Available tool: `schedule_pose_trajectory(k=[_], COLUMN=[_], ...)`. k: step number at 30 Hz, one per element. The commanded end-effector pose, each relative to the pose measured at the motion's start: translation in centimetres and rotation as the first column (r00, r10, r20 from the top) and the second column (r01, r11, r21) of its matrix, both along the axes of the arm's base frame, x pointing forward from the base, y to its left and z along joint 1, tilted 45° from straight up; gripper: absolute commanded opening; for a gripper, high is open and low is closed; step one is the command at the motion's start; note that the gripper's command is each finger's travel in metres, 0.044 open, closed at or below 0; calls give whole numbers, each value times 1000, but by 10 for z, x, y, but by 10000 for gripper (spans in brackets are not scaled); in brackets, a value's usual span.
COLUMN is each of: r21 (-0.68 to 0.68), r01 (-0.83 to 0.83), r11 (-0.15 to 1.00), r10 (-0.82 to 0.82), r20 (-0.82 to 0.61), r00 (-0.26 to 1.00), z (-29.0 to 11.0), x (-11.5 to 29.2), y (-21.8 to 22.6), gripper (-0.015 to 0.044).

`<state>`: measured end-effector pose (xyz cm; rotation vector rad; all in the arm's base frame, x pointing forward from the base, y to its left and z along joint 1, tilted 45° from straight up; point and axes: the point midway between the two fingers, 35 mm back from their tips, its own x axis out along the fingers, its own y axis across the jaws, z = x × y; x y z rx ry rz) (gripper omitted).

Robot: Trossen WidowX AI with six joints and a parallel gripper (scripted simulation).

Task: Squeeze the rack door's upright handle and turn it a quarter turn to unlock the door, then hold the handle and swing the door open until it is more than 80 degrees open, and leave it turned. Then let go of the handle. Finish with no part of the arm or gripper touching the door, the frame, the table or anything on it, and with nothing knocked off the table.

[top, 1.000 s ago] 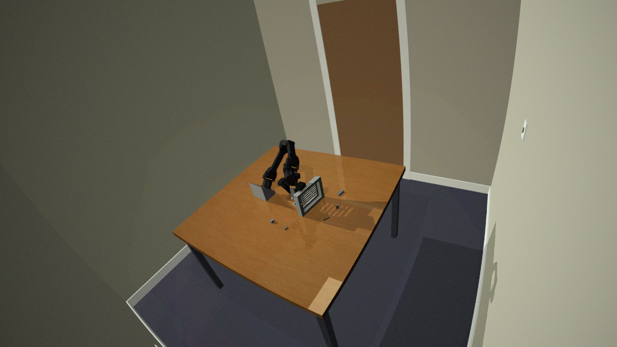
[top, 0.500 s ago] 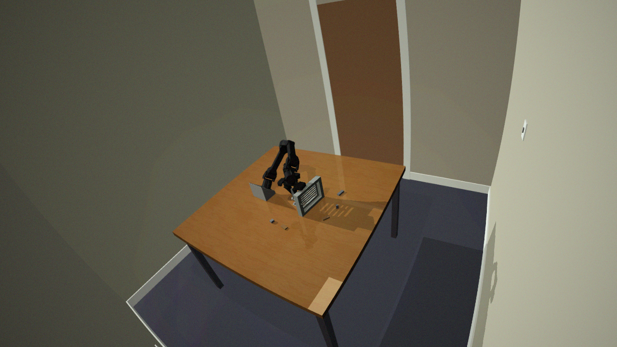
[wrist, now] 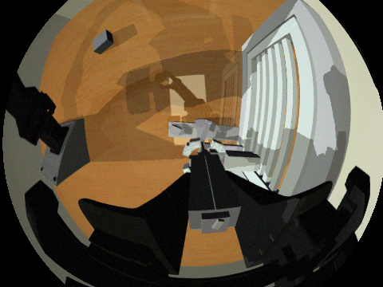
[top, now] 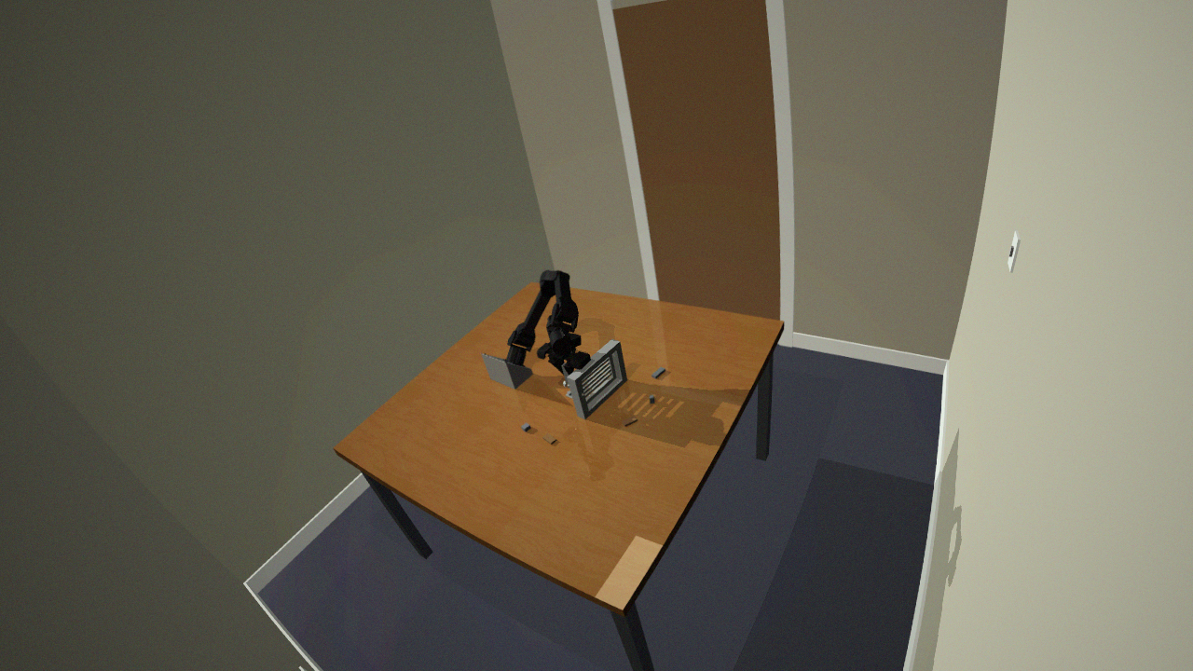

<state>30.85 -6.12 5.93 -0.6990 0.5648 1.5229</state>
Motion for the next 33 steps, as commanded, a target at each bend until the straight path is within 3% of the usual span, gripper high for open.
schedule_pose_trajectory(k=[1,14,33], r21=[1,-35,-137], r01=[64,263,487], r11=[998,964,862], r10=[-64,-263,-489], r20=[-63,-256,-476], r00=[996,930,731], z=[2,8,28], x=[-5,-22,-60], y=[2,8,28], gripper=[21,21,21])
